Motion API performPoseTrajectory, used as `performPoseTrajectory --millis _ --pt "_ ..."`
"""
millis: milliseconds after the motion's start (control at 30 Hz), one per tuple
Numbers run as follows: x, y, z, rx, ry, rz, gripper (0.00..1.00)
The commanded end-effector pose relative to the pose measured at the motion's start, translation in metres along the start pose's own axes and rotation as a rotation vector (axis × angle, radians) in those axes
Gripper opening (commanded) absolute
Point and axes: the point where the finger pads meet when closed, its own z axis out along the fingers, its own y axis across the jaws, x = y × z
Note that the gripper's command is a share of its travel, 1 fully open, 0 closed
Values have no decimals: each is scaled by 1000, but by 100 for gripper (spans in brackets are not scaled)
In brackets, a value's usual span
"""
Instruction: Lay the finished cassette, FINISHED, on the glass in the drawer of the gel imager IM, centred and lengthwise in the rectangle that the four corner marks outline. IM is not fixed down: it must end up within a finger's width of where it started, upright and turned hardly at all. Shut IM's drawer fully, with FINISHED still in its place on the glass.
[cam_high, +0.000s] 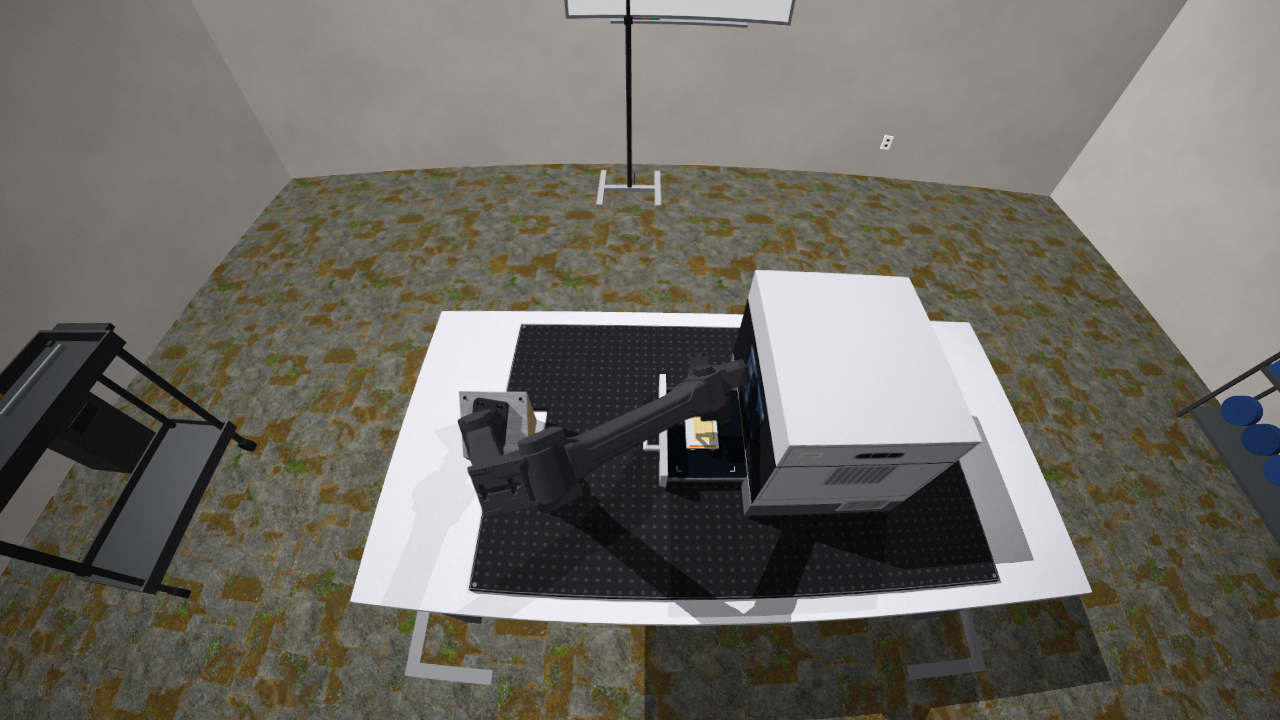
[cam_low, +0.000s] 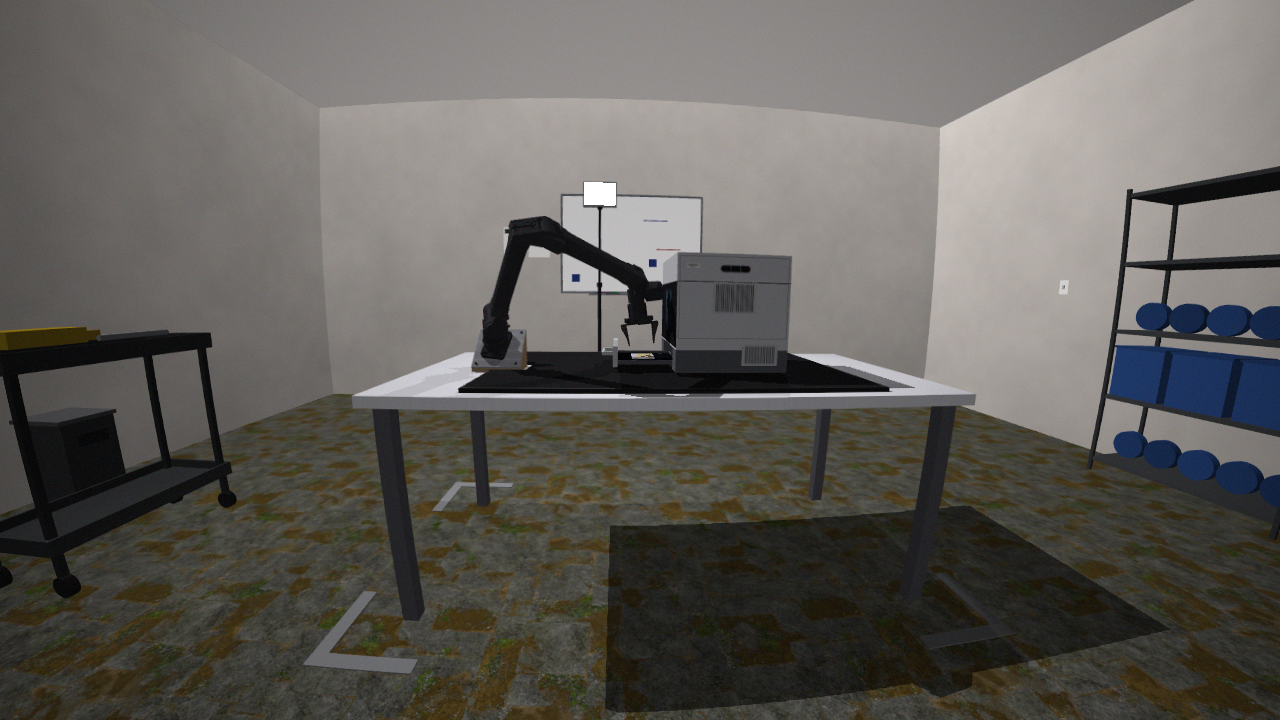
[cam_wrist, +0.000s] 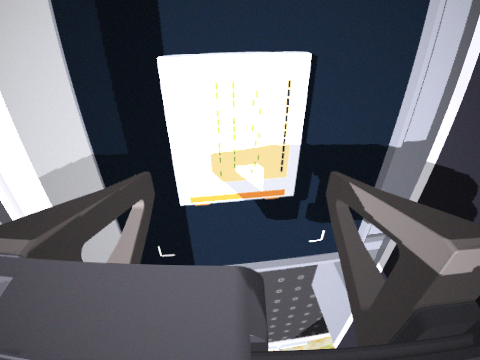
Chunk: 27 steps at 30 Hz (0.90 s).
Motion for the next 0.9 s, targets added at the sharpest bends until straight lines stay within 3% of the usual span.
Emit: performPoseTrajectory --millis 0,667,867 --pt "3 -25 -37 63 -16 35 92" --pt "3 -24 -61 63 -19 36 92" --pt "-2 -21 -52 47 -14 22 92"
